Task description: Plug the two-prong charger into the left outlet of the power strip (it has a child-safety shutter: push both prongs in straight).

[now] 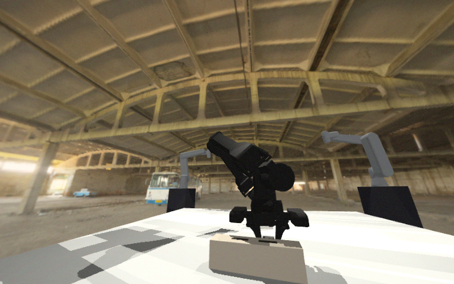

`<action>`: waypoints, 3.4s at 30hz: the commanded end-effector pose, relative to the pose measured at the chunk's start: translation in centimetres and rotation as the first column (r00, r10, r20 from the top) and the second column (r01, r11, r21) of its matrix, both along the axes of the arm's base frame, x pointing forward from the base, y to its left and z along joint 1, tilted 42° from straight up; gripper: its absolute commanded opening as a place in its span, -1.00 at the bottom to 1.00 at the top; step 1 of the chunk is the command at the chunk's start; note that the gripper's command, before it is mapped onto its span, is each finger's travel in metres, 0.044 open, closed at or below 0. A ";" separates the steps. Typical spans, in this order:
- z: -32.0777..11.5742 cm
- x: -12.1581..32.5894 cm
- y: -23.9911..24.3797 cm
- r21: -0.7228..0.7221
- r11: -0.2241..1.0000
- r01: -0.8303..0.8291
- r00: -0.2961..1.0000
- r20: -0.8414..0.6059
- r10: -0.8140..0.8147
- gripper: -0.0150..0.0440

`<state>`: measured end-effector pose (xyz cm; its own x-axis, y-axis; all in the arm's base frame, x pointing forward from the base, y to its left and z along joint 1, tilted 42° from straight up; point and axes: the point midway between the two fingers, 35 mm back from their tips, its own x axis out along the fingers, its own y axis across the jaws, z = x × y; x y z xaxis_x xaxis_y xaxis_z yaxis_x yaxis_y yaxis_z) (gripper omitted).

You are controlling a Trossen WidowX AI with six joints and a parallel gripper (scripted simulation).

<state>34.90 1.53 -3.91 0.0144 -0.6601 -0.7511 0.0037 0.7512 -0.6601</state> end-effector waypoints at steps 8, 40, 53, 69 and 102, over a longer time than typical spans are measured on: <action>0.1 0.8 0.1 0.006 1.000 -0.001 1.000 0.031 0.001 -0.49; 0.2 0.5 0.1 0.006 1.000 -0.001 1.000 0.031 0.001 -0.49; 0.2 0.7 0.1 0.006 1.000 -0.001 1.000 0.031 0.001 -0.49; 0.3 0.8 0.2 0.006 1.000 -0.001 1.000 0.031 0.001 -0.49; 0.1 0.0 0.0 0.003 1.000 0.001 1.000 0.002 -0.001 -0.49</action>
<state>34.89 1.52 -3.82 0.0131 -0.6584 -0.7525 0.0047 0.7526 -0.6584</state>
